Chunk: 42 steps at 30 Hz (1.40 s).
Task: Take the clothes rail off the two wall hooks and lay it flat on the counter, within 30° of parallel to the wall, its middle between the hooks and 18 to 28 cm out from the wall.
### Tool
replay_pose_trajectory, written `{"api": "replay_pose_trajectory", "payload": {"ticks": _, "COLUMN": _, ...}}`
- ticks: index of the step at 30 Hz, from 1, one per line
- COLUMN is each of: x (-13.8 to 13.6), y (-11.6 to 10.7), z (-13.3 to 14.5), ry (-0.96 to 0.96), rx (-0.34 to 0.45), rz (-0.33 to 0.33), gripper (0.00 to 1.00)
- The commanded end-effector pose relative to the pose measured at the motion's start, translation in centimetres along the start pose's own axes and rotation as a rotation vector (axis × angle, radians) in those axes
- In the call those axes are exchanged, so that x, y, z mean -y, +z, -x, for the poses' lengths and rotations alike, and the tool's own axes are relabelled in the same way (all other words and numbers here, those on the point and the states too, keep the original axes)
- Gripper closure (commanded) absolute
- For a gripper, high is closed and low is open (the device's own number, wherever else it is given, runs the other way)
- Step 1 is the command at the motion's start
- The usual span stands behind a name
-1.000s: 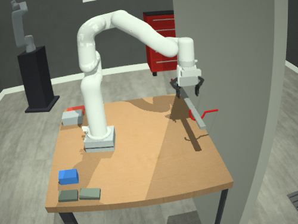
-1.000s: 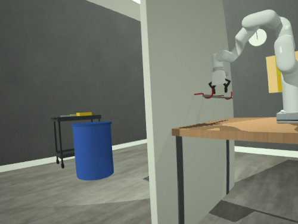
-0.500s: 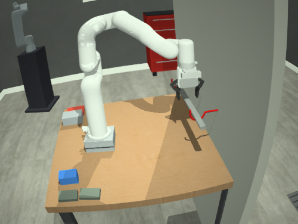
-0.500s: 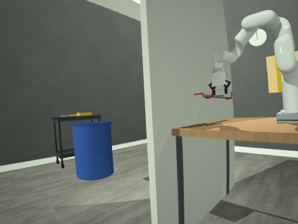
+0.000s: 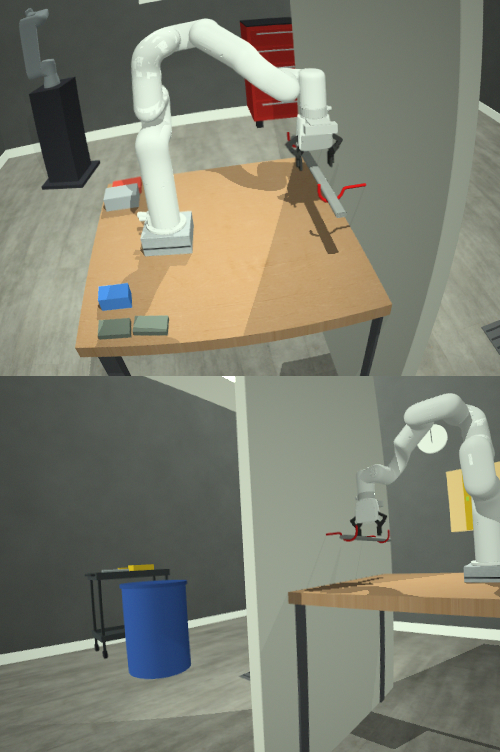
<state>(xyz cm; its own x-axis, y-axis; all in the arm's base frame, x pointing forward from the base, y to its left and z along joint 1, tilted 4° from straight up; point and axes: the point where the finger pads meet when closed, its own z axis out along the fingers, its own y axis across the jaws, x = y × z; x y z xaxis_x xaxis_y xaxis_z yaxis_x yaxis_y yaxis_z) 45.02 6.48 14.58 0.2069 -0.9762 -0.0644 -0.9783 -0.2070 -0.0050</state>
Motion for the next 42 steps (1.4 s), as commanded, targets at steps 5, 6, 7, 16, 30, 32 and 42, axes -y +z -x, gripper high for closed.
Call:
{"api": "replay_pose_trajectory", "payload": {"ticks": 5, "x": 0.14, "y": 0.11, "z": -0.01, "ry": 0.000, "rx": 0.000, "rz": -0.005, "gripper": 0.00}}
{"api": "replay_pose_trajectory", "payload": {"ticks": 6, "x": 0.14, "y": 0.11, "z": -0.01, "ry": 0.000, "rx": 0.000, "rz": -0.005, "gripper": 0.00}}
{"api": "replay_pose_trajectory", "payload": {"ticks": 7, "x": 0.14, "y": 0.11, "z": -0.01, "ry": 0.000, "rx": 0.000, "rz": -0.005, "gripper": 0.00}}
{"api": "replay_pose_trajectory", "payload": {"ticks": 16, "x": 0.14, "y": 0.10, "z": -0.01, "ry": 0.000, "rx": 0.000, "rz": -0.005, "gripper": 0.00}}
{"api": "replay_pose_trajectory", "payload": {"ticks": 30, "x": 0.14, "y": 0.11, "z": -0.01, "ry": 0.000, "rx": 0.000, "rz": -0.005, "gripper": 1.00}}
{"api": "replay_pose_trajectory", "payload": {"ticks": 32, "x": 0.14, "y": 0.11, "z": -0.01, "ry": 0.000, "rx": 0.000, "rz": -0.005, "gripper": 1.00}}
{"api": "replay_pose_trajectory", "payload": {"ticks": 42, "x": 0.13, "y": 0.11, "z": -0.01, "ry": 0.000, "rx": 0.000, "rz": -0.005, "gripper": 1.00}}
